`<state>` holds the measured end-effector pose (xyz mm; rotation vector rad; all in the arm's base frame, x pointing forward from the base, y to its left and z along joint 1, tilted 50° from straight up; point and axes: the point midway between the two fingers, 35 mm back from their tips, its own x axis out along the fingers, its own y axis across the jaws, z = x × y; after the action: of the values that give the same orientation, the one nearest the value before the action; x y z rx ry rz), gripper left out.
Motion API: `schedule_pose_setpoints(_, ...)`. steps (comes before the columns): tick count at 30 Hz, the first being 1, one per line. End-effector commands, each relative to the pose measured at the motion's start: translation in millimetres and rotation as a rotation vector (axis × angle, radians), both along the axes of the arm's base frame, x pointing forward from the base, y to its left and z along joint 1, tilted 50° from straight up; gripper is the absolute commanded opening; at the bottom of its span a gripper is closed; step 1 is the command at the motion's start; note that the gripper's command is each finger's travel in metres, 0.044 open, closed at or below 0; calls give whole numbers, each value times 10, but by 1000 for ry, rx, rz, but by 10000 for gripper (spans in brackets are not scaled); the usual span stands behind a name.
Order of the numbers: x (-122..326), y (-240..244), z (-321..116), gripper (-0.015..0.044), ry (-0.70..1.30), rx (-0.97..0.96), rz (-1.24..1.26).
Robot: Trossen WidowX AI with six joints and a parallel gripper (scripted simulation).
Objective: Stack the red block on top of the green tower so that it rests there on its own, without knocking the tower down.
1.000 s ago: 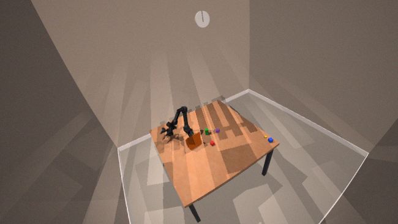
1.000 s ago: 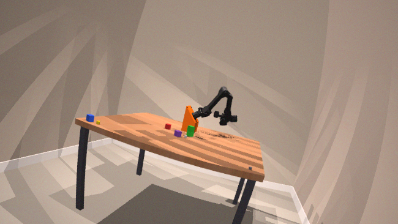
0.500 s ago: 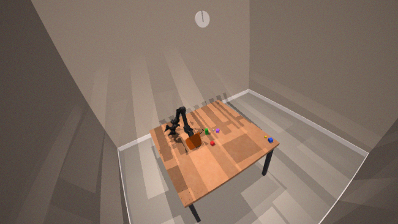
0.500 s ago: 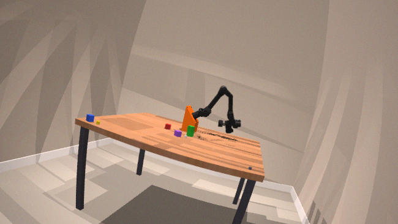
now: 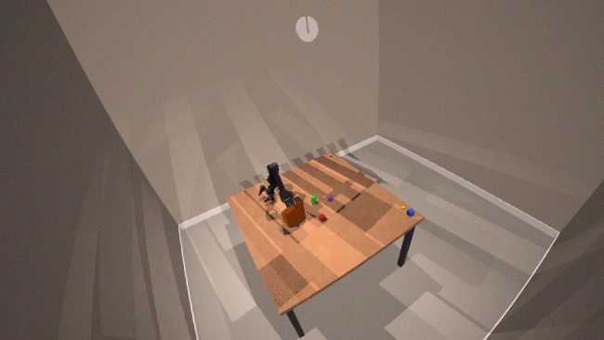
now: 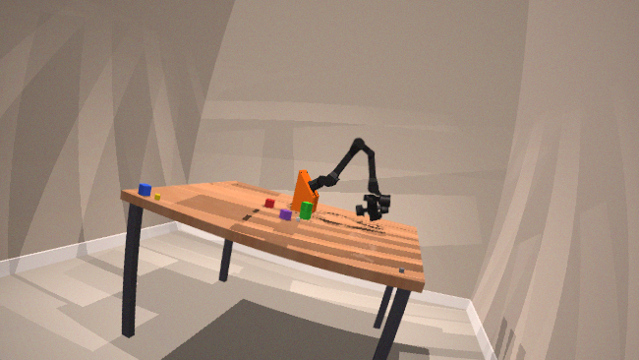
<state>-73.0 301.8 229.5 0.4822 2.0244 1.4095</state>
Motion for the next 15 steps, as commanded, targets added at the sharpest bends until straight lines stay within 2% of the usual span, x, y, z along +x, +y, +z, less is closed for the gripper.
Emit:
schedule_pose_setpoints(1,390,99,57,440,-70,58,-120)
schedule_pose_setpoints(7,904,145,116,440,-164,114,-268)
schedule_pose_setpoints(15,1372,50,80,440,-253,91,-418)
